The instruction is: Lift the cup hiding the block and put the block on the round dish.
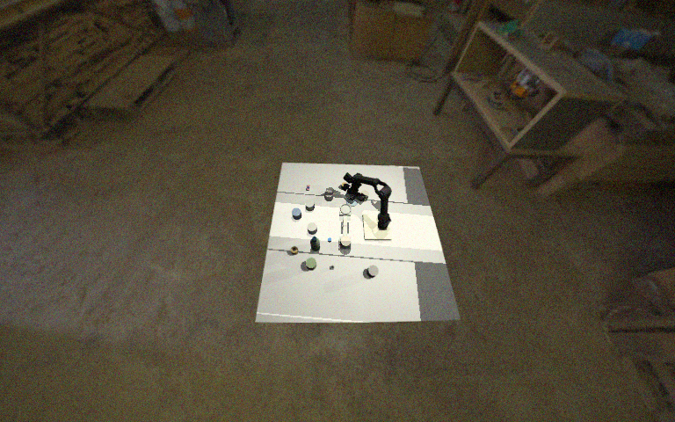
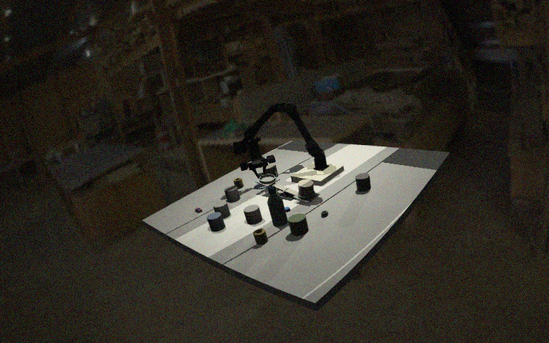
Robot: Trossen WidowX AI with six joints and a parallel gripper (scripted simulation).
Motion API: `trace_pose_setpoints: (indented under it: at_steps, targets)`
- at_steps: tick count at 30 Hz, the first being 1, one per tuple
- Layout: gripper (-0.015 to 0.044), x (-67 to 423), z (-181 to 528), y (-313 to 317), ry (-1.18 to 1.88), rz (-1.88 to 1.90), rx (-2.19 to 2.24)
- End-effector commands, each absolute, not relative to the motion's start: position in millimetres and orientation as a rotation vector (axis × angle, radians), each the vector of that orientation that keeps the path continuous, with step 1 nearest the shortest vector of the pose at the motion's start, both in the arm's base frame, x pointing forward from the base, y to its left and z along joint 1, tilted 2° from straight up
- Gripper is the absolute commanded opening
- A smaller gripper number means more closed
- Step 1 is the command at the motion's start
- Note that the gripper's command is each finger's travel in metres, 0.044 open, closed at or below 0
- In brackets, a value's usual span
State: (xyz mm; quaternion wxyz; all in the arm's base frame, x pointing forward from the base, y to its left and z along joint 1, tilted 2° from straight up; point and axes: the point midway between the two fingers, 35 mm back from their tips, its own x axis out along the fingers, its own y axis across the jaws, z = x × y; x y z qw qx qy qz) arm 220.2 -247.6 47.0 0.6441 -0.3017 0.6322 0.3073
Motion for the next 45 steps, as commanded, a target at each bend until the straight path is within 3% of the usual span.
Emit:
trace_pose_setpoints:
  at_steps: [1,19,36,39,45]
  targets:
    - [0.0000,219,34,-247,1.440,0.702,-0.691]
    - [0.0000,220,14,-247,1.440,0.702,-0.691]
    - [0.0440,220,30,-247,1.440,0.703,-0.687]
    - [0.0440,219,72,-248,1.440,0.702,-0.691]
    - [0.0440,219,78,-248,1.440,0.702,-0.692]
